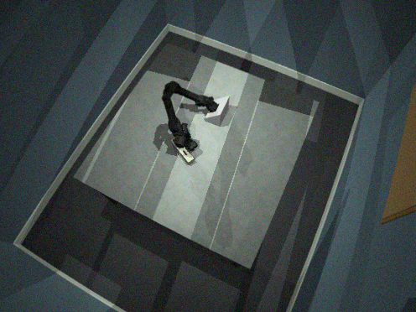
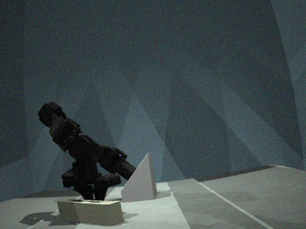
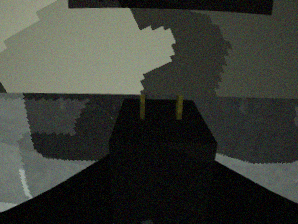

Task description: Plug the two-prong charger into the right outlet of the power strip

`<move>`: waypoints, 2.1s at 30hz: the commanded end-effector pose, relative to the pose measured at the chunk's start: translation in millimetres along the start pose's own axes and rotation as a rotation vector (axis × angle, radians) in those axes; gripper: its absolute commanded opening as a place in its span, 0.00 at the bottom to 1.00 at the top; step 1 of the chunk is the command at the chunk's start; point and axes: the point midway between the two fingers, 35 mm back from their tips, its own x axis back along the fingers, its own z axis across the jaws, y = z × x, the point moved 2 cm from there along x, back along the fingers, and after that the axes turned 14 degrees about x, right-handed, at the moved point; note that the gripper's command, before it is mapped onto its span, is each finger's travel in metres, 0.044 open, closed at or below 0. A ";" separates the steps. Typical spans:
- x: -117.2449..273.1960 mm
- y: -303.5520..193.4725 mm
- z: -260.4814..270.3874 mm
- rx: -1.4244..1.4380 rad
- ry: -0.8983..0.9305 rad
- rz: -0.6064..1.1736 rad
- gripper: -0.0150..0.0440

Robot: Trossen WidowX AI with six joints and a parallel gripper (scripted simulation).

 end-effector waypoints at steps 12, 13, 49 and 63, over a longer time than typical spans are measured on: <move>1.2 4.8 -1.4 0.003 -0.003 -0.003 0.25; 1.2 5.0 -1.4 0.003 -0.003 -0.003 0.25; 1.6 12.7 -3.5 0.002 -0.003 -0.003 0.25; 2.1 18.1 -4.9 0.002 -0.003 -0.004 0.25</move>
